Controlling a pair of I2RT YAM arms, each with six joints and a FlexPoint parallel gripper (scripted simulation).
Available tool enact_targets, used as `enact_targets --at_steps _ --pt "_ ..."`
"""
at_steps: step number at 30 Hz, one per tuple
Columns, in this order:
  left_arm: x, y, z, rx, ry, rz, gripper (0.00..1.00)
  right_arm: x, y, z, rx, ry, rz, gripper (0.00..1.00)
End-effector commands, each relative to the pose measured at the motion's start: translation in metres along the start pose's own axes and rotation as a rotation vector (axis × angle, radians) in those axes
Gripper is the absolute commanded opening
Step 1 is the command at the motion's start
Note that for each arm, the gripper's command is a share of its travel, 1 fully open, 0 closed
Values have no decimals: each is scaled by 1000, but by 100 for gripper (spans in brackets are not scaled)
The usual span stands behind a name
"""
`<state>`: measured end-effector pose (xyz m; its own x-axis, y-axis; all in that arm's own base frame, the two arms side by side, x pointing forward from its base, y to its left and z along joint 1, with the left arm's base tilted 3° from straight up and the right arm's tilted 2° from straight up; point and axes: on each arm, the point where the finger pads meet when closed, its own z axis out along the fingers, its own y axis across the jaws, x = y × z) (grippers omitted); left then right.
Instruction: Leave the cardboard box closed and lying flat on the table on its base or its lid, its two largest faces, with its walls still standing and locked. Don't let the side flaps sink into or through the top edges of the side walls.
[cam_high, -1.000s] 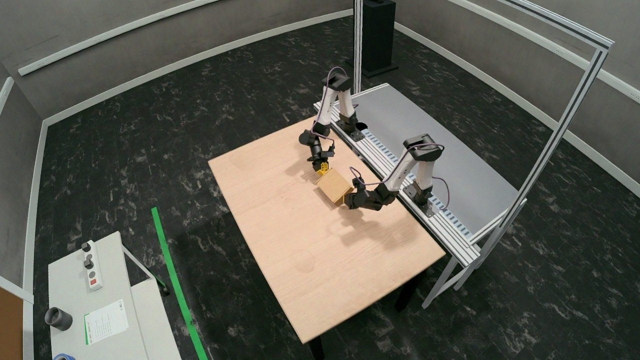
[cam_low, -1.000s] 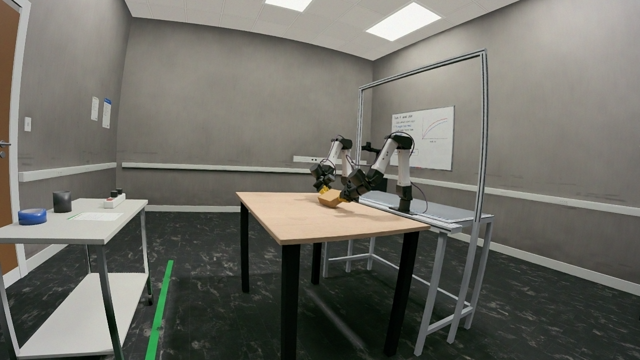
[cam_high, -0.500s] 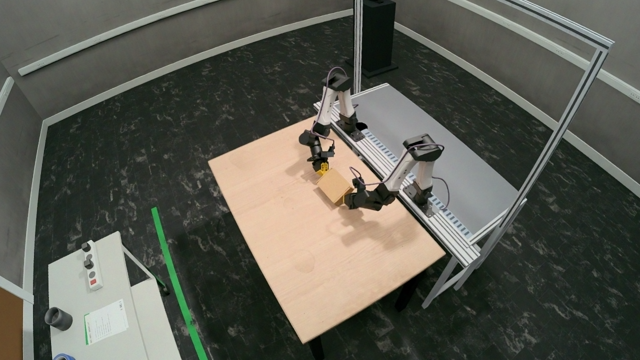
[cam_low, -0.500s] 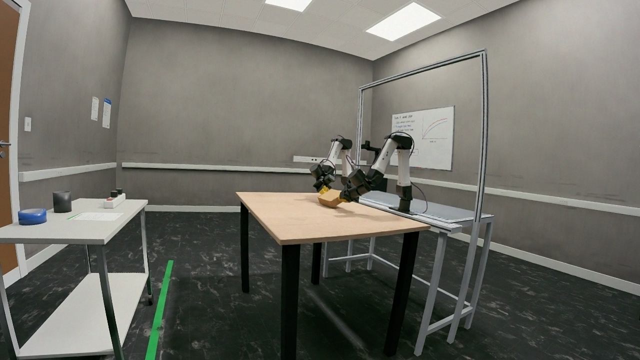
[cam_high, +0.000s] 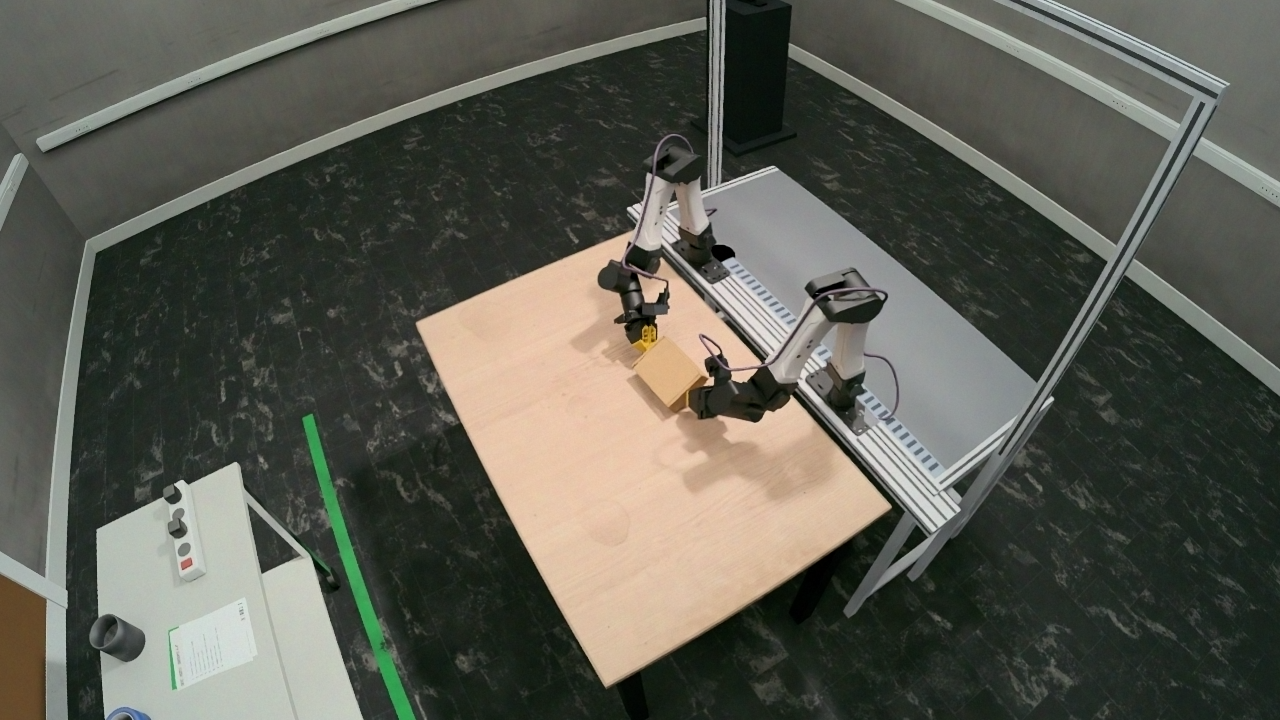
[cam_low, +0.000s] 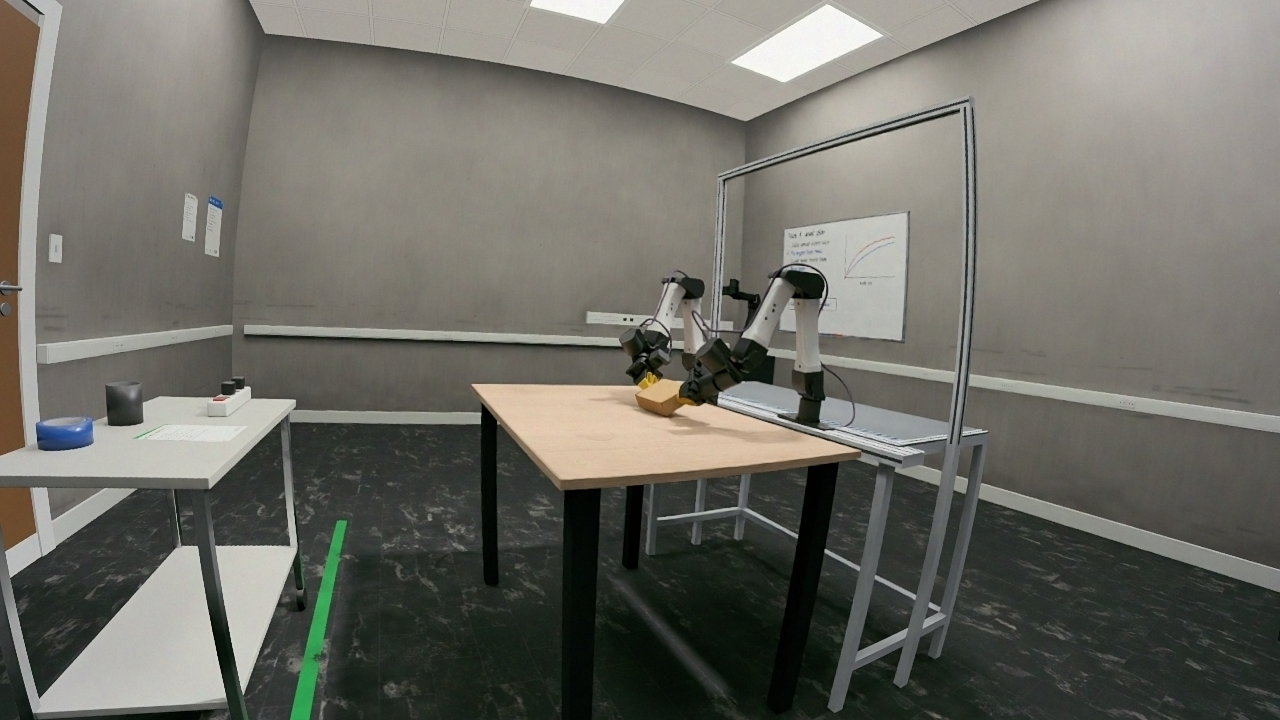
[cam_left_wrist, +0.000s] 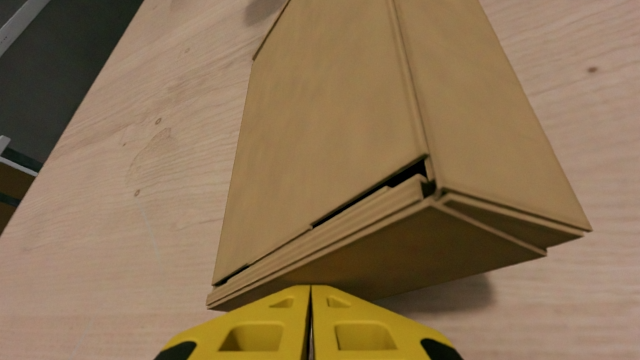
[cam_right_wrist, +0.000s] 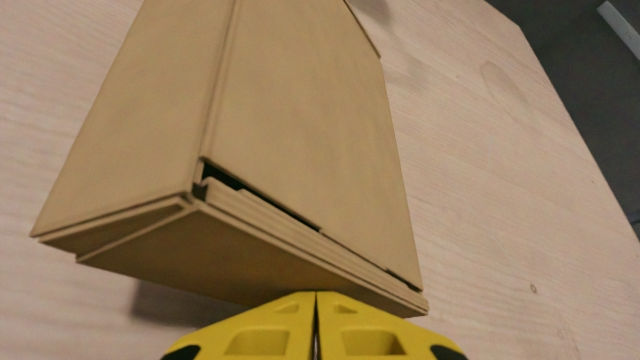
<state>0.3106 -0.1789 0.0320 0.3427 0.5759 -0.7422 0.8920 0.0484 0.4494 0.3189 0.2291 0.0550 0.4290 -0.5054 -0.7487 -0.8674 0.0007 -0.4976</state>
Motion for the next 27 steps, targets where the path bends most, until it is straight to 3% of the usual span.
enact_targets --at_steps 1,22,27 --pt "-9 -4 8 18 -44 32 0 -9 5 7 -16 -45 -26 0" --pt "-7 -5 9 16 -45 33 0 -5 11 8 -23 -43 -18 0" --pt "-1 -15 11 21 -37 7 0 -6 -3 13 -4 -57 -58 0"
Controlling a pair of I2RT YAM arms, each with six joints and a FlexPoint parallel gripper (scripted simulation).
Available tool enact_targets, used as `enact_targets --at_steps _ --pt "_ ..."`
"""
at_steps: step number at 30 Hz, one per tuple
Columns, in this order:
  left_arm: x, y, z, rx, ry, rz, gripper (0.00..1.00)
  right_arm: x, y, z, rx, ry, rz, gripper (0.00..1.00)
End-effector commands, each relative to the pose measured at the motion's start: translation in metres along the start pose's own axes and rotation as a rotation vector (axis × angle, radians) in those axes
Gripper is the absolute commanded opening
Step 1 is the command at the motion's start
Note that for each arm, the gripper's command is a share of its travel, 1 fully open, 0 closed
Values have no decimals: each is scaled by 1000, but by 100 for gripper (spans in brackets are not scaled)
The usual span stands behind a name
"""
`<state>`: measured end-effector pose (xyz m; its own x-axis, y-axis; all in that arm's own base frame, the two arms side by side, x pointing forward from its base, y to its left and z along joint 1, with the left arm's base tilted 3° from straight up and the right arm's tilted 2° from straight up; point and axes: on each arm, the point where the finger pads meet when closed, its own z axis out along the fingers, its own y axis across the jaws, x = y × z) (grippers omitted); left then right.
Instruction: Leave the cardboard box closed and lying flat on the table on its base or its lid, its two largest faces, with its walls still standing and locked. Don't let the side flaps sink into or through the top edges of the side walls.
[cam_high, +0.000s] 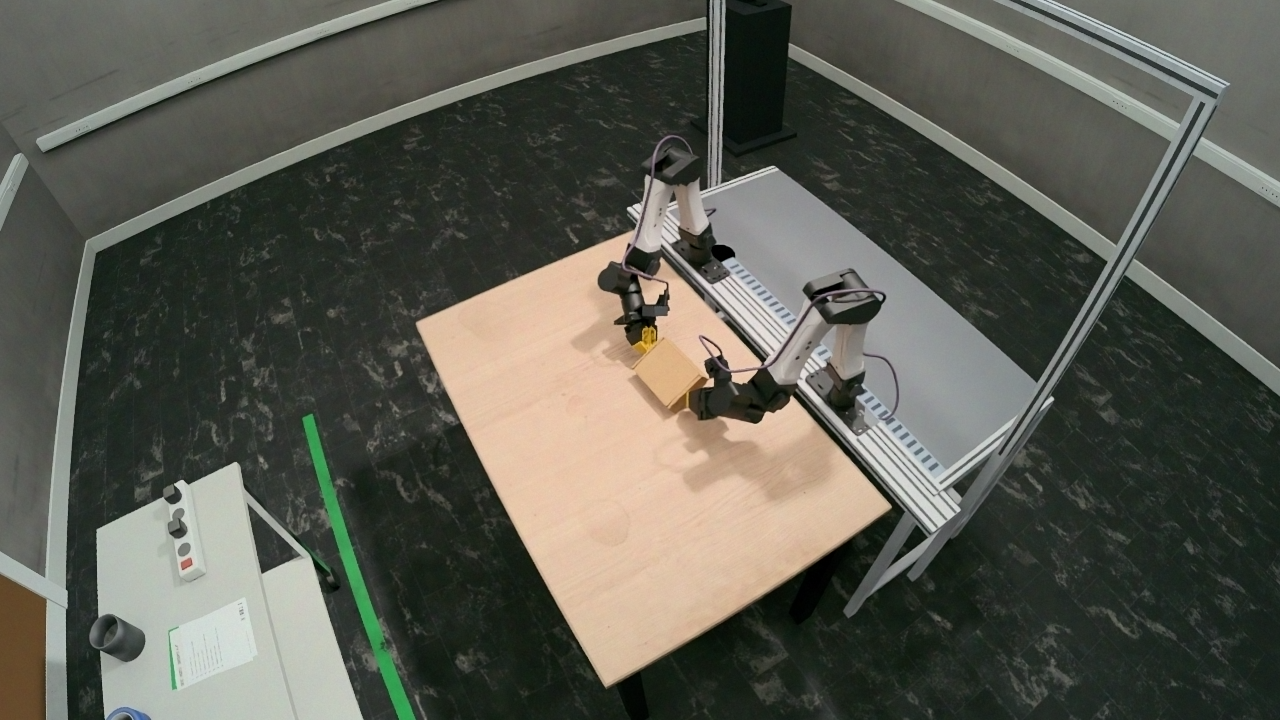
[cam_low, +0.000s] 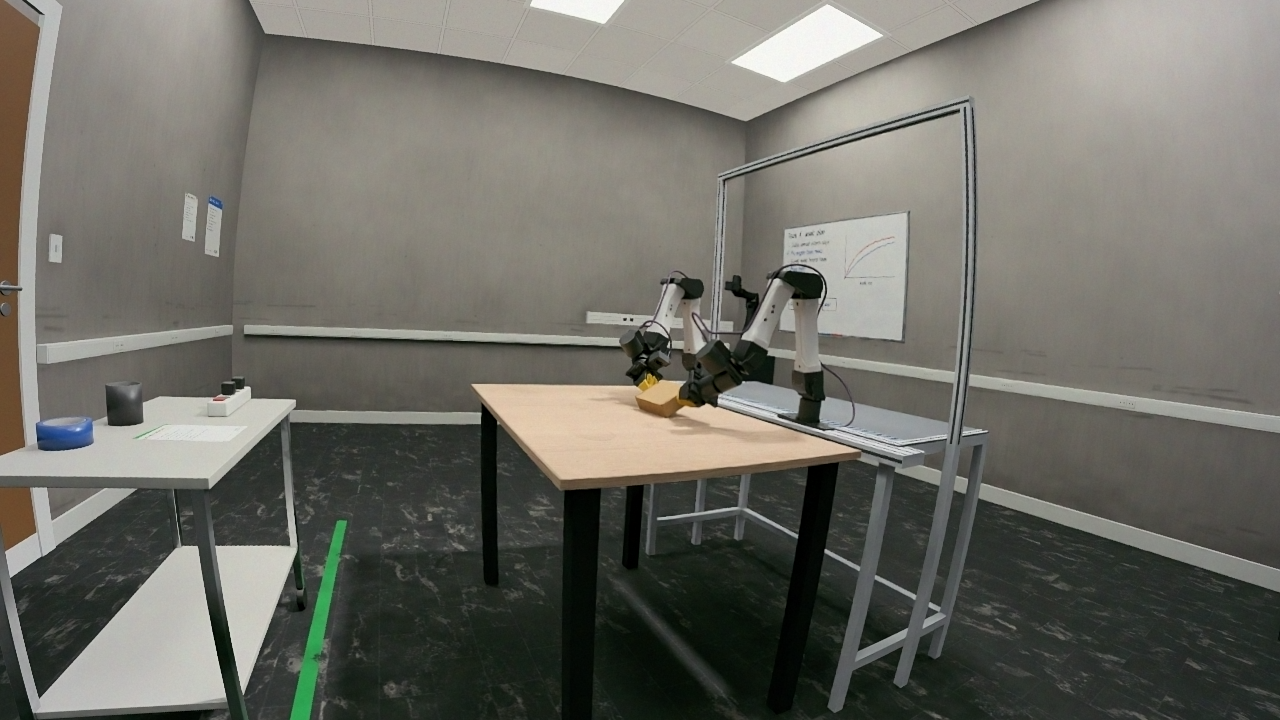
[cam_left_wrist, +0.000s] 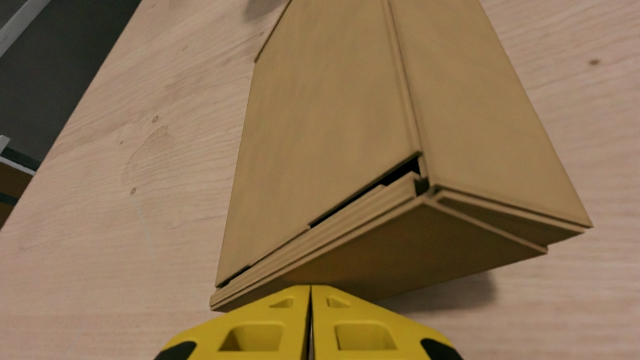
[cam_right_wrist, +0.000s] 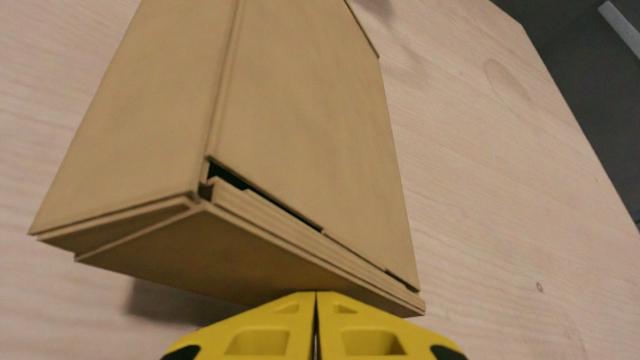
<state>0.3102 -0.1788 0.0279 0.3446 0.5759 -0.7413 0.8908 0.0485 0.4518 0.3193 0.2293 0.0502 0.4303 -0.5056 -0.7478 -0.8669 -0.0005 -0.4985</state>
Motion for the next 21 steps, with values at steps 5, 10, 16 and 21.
enact_targets --at_steps 5,10,16,21 --pt "-10 6 9 -8 -47 41 0 -15 -8 7 8 -62 -70 0" --pt "-10 5 9 -7 -47 41 0 -16 -8 7 9 -62 -70 0" --pt "-10 3 9 -5 -46 39 0 -16 -7 6 7 -61 -67 0" --pt "-9 0 9 0 -45 33 0 -15 -4 6 4 -60 -63 0"
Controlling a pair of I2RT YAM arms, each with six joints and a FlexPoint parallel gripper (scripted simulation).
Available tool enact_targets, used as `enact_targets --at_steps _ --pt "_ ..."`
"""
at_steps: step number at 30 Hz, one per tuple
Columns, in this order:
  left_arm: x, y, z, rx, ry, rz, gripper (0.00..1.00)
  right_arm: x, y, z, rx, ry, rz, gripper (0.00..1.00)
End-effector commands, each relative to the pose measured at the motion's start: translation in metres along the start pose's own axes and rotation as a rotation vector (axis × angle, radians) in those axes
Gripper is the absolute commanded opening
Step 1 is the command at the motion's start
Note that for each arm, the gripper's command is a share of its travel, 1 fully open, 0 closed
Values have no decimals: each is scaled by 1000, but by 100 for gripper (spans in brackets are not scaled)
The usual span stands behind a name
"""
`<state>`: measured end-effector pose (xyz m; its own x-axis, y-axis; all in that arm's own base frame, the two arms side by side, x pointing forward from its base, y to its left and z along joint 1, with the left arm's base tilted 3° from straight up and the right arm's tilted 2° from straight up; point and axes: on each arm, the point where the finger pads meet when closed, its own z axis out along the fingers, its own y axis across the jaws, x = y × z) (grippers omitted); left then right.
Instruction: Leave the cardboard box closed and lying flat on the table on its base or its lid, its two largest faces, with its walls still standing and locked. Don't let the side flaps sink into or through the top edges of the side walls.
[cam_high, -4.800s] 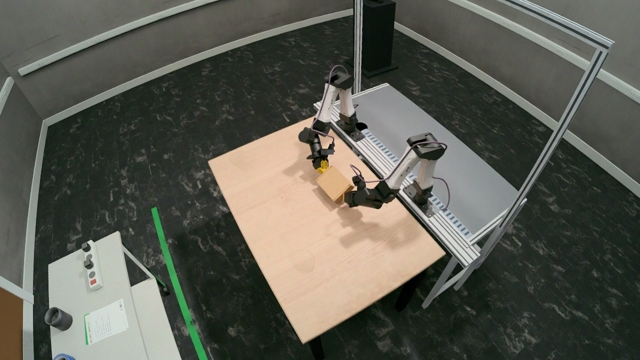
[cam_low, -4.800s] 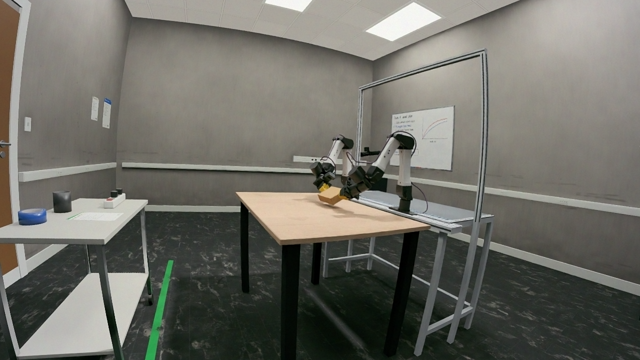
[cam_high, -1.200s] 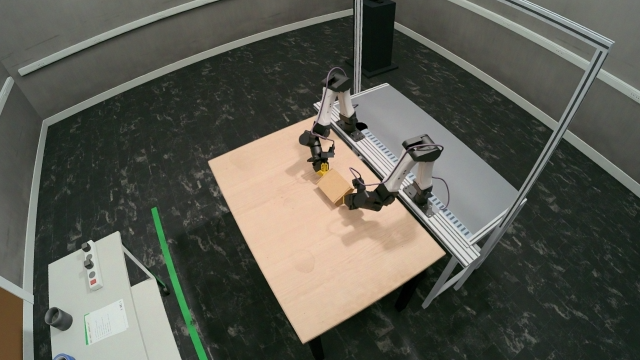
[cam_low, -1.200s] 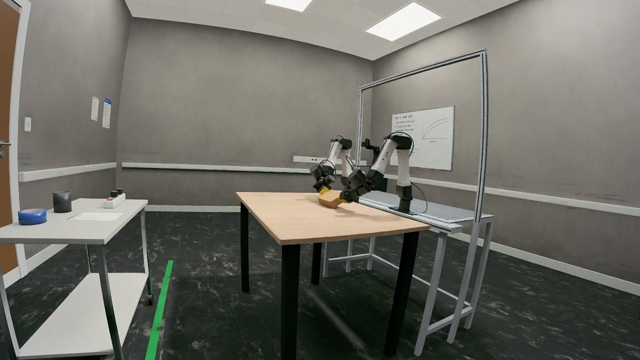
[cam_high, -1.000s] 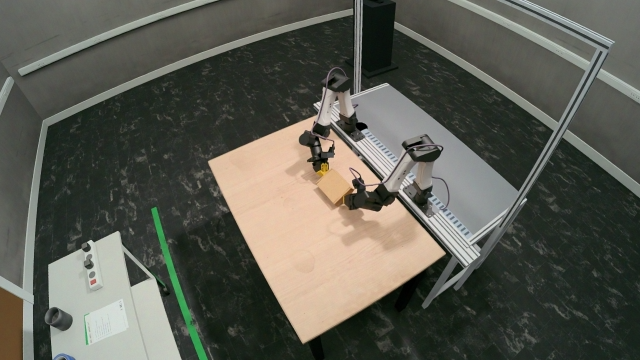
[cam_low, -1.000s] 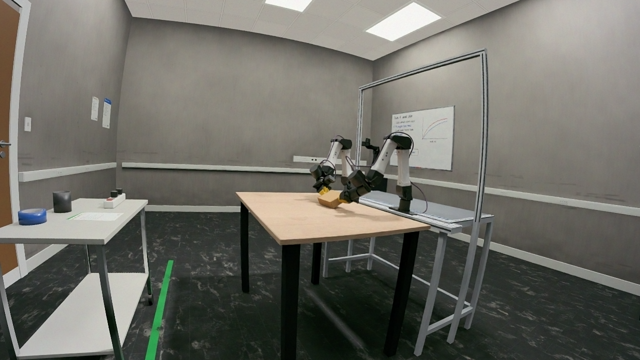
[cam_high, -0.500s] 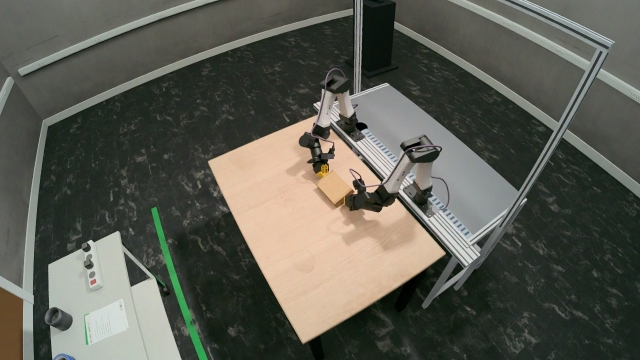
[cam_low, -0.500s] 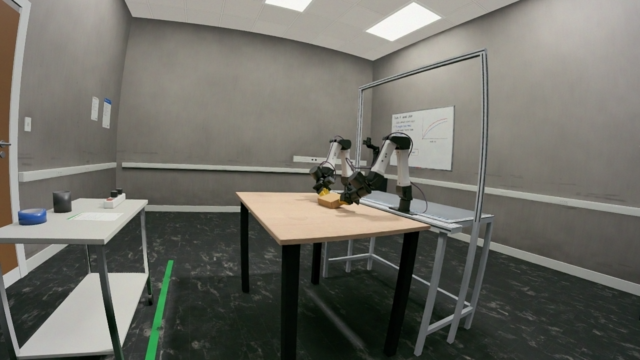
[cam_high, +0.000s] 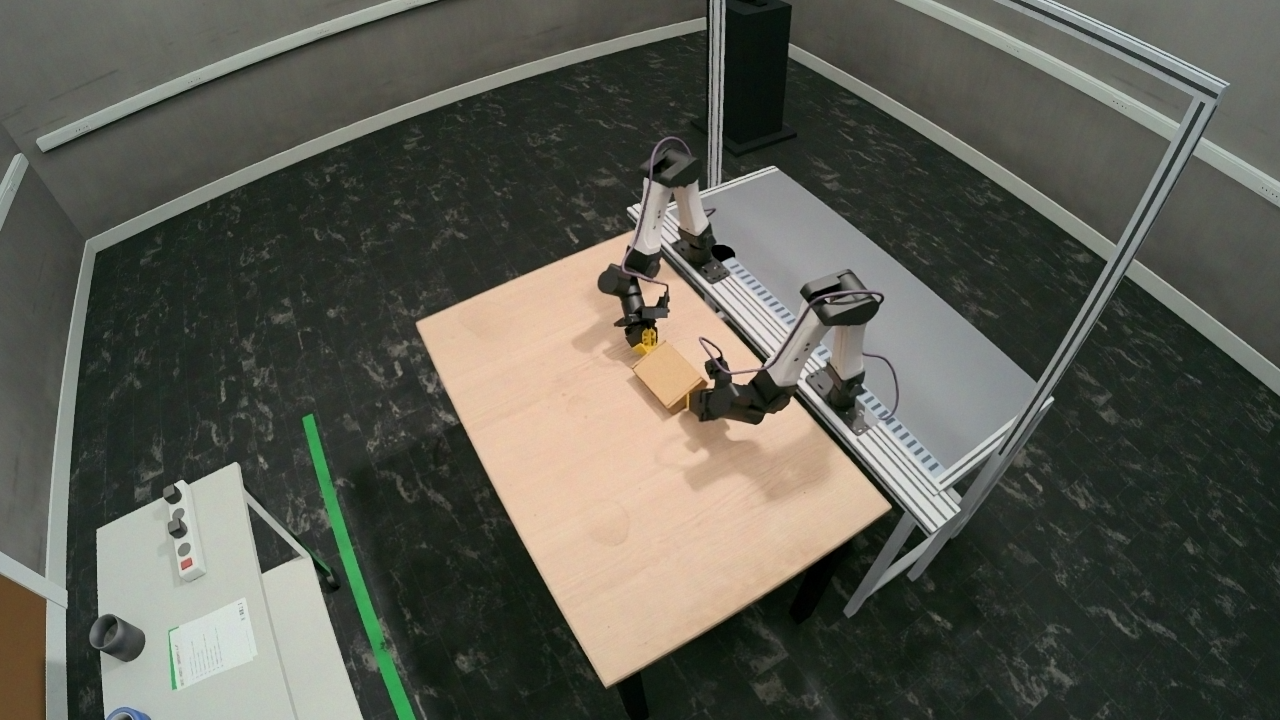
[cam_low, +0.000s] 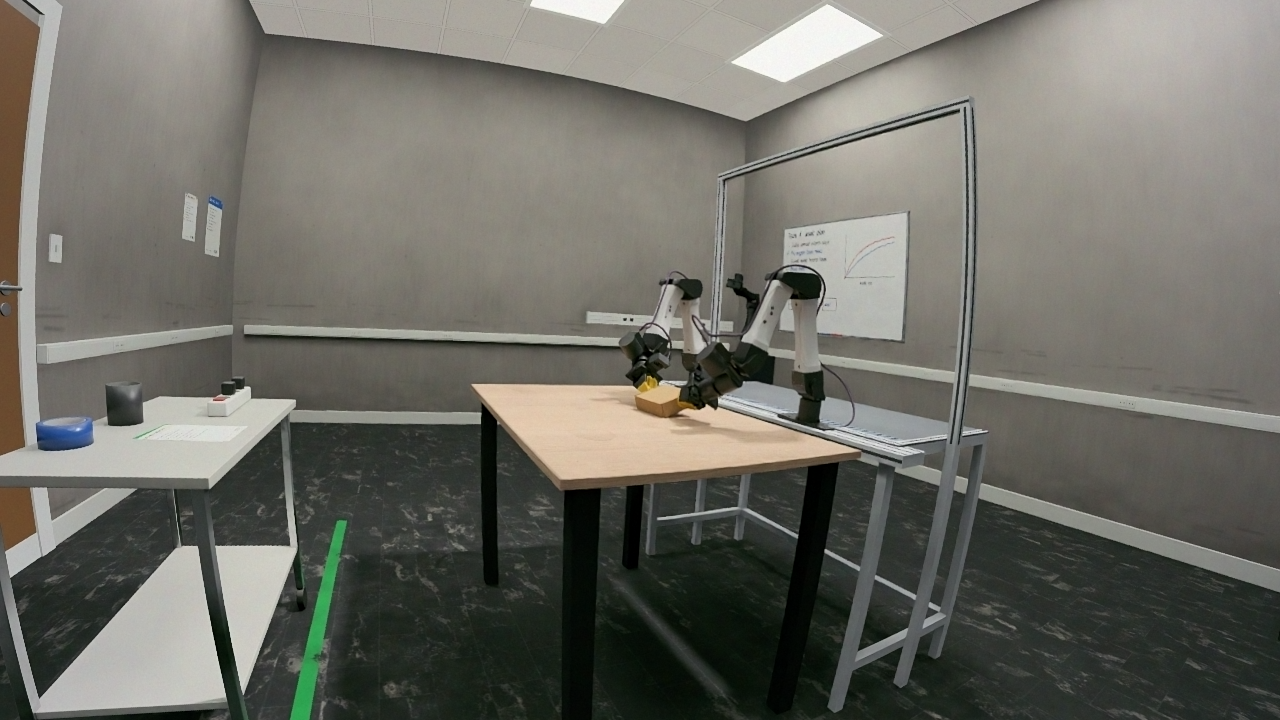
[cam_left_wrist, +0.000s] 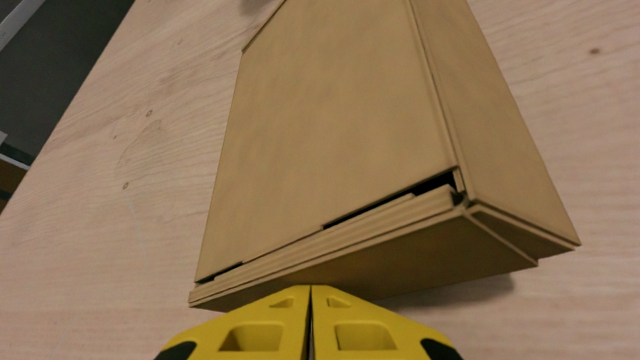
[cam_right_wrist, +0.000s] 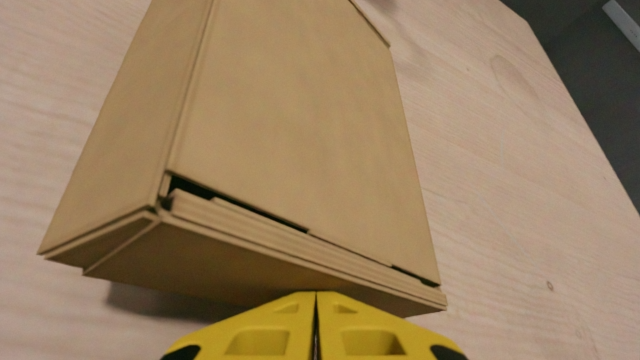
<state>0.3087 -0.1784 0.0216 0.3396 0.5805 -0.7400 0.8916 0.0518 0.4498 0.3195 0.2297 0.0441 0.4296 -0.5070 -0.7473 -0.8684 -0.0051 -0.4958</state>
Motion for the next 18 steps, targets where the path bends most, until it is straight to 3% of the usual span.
enact_targets --at_steps 1,18 --pt "-13 4 7 2 -50 35 0 -20 -7 3 9 -61 -63 0" --pt "-9 -7 8 19 -45 15 0 -19 -2 2 4 -59 -54 0"
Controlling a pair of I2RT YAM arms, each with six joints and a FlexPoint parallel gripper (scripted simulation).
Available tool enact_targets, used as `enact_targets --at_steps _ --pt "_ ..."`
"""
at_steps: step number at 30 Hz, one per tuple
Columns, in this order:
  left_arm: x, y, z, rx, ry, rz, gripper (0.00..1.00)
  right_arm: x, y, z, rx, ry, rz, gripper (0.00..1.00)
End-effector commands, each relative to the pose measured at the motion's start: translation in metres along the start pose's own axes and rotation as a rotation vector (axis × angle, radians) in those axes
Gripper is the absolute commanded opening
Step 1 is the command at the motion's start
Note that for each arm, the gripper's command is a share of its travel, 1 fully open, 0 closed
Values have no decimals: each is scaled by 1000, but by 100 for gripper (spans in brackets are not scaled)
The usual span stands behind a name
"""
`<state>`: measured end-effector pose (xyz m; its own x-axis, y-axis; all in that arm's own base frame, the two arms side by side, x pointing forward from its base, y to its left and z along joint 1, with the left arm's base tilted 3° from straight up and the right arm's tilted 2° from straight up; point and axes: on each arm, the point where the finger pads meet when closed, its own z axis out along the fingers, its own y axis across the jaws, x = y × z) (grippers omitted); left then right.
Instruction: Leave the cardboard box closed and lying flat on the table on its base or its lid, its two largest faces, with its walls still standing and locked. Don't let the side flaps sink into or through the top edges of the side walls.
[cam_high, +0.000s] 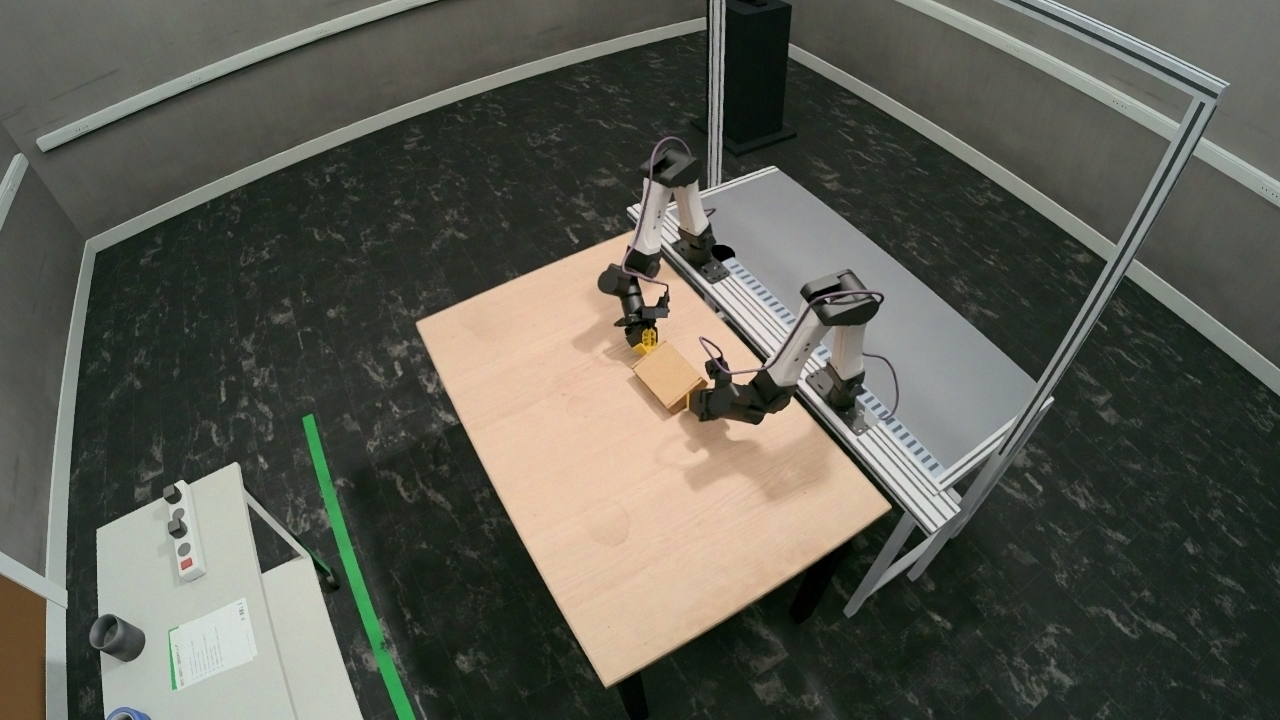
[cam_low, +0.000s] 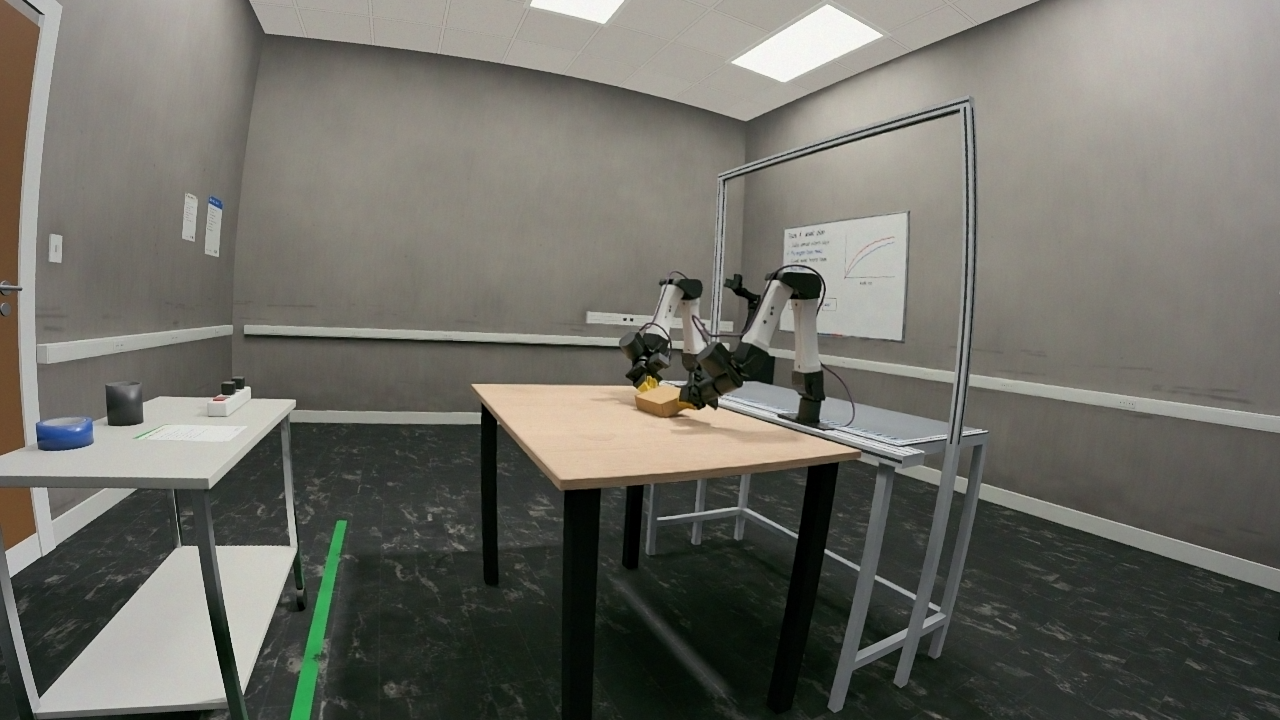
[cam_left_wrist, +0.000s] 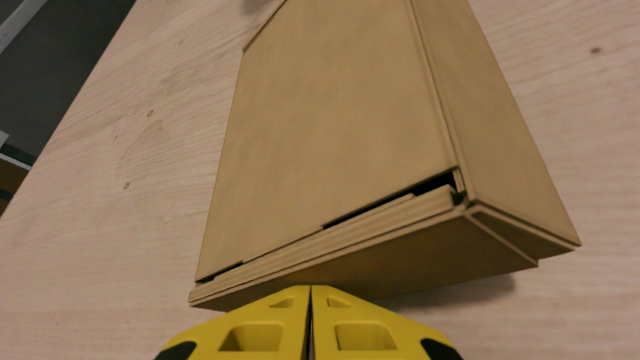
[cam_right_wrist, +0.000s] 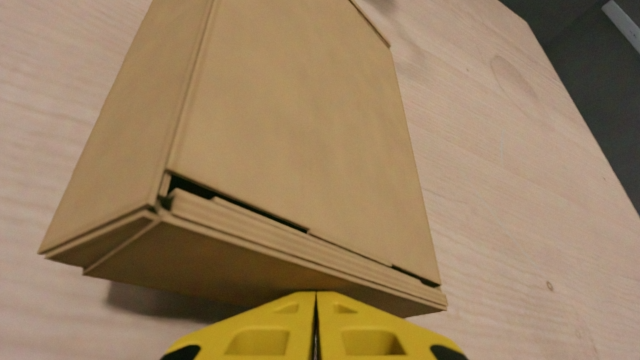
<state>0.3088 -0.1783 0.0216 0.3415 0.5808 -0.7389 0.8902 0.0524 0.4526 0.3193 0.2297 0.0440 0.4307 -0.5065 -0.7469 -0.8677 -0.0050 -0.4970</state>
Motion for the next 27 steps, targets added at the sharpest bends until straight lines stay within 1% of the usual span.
enact_targets --at_steps 1,12,15,23,25,27 --pt "-10 -4 8 16 -47 19 0 -19 -1 2 2 -58 -51 0" --pt "-9 -8 8 21 -45 13 0 -18 1 2 0 -57 -48 0" --pt "-12 -3 7 10 -49 26 0 -17 3 2 -2 -56 -44 0" --pt "-12 -3 6 10 -49 27 0 -16 5 2 -6 -55 -39 0" --pt "-12 -6 6 13 -48 22 0 -17 2 3 -1 -57 -44 0" --pt "-12 -3 7 8 -49 28 0 -15 5 3 -6 -55 -37 0"
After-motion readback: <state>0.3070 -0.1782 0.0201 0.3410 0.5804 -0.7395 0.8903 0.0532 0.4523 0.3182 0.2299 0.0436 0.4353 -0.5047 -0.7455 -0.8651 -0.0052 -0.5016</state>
